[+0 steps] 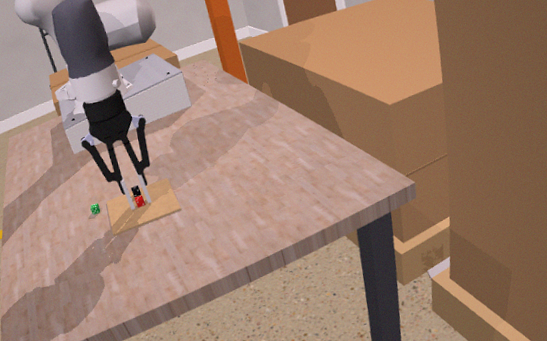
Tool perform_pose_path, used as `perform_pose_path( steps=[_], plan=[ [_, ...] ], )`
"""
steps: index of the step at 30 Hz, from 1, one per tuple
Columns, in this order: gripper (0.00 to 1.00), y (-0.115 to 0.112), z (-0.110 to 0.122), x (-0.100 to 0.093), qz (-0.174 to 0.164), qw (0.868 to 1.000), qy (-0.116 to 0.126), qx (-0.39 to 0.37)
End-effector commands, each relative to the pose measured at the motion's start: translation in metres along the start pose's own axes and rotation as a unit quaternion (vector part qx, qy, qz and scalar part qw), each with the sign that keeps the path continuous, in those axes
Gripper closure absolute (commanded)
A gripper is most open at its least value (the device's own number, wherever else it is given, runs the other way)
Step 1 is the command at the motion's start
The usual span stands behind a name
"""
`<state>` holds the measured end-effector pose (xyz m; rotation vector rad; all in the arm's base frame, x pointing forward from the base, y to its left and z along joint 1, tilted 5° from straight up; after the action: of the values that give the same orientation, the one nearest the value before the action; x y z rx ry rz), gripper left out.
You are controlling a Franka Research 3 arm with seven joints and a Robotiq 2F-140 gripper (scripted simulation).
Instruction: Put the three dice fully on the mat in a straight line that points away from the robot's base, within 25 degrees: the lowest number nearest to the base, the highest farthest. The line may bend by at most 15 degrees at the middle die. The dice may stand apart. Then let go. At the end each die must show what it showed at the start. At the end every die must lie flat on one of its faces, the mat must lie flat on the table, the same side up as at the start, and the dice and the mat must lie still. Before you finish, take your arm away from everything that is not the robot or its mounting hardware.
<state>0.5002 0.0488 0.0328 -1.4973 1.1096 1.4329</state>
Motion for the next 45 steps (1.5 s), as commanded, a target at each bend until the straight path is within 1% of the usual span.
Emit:
perform_pose_path(
  steps=[1, 4, 6, 16, 20, 29, 30, 45],
  plan=[
    [0.81, -0.001, 0.000, -0.004, -0.001, 1.000, 0.000, -0.002],
    [0.81, -0.001, 0.000, -0.014, -0.001, 1.000, 0.000, -0.002],
    [0.81, -0.001, 0.000, -0.014, -0.001, 1.000, 0.000, -0.002],
    [0.81, 0.000, 0.000, -0.065, -0.001, 1.000, 0.000, -0.002],
    [0.81, 0.000, 0.000, -0.081, -0.001, 1.000, 0.000, -0.002],
    [0.81, 0.000, 0.000, -0.089, -0.001, 1.000, 0.000, -0.002],
    [0.00, 0.000, 0.000, -0.089, -0.001, 1.000, 0.000, -0.002],
    [0.00, 0.000, 0.000, -0.089, -0.001, 1.000, 0.000, -0.002]
  ],
)
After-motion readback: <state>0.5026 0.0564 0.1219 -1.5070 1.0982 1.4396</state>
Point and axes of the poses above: the point where the finger pads meet when closed, its own x axis out along the fingers, its own z axis across the jaws, y = z × x, the point moved 9 cm from there along -x, back along the fingers, and after that the axes turned 14 degrees about -x, right-handed, at the moved point
